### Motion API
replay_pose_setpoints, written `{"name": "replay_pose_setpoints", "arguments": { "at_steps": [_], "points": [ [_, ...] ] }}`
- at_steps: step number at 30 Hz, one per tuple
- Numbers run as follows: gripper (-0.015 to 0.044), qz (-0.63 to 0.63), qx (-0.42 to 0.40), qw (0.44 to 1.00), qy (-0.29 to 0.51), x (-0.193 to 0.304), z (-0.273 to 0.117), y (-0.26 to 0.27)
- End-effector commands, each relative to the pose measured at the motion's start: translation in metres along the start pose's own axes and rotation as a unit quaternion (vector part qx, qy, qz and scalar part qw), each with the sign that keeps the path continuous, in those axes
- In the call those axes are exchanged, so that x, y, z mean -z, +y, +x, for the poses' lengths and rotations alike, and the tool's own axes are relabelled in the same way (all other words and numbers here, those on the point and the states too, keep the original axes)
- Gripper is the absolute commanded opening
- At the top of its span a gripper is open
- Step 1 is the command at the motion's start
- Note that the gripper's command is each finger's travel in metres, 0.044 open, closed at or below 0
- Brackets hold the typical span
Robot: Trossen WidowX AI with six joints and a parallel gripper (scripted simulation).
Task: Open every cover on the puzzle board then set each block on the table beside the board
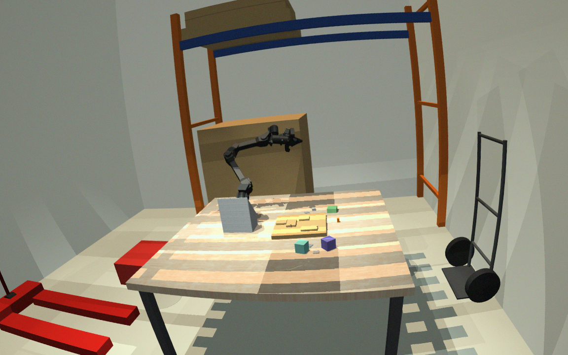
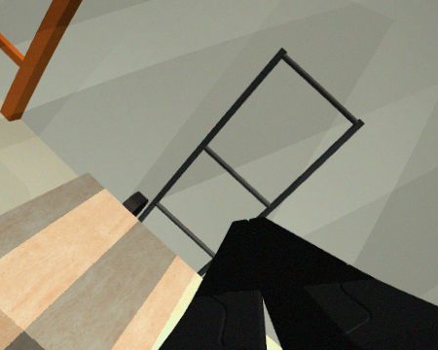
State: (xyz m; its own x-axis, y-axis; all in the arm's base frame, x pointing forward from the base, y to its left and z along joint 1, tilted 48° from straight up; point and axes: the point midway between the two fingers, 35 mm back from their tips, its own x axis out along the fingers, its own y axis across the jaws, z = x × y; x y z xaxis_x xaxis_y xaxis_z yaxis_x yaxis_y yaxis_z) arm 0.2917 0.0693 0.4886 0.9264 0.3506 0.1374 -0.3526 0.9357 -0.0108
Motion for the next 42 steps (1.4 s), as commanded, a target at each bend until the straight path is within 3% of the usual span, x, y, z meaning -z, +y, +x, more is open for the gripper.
{"name": "replay_pose_setpoints", "arguments": {
  "at_steps": [1,22,42],
  "points": [
    [0.0,0.004,-0.008,0.999,0.034,0.023,0.012,-0.002],
    [0.0,0.045,-0.046,0.98,0.189,0.131,0.048,-0.01],
    [0.0,0.111,-0.085,0.932,0.334,0.24,0.053,-0.012]
  ]
}}
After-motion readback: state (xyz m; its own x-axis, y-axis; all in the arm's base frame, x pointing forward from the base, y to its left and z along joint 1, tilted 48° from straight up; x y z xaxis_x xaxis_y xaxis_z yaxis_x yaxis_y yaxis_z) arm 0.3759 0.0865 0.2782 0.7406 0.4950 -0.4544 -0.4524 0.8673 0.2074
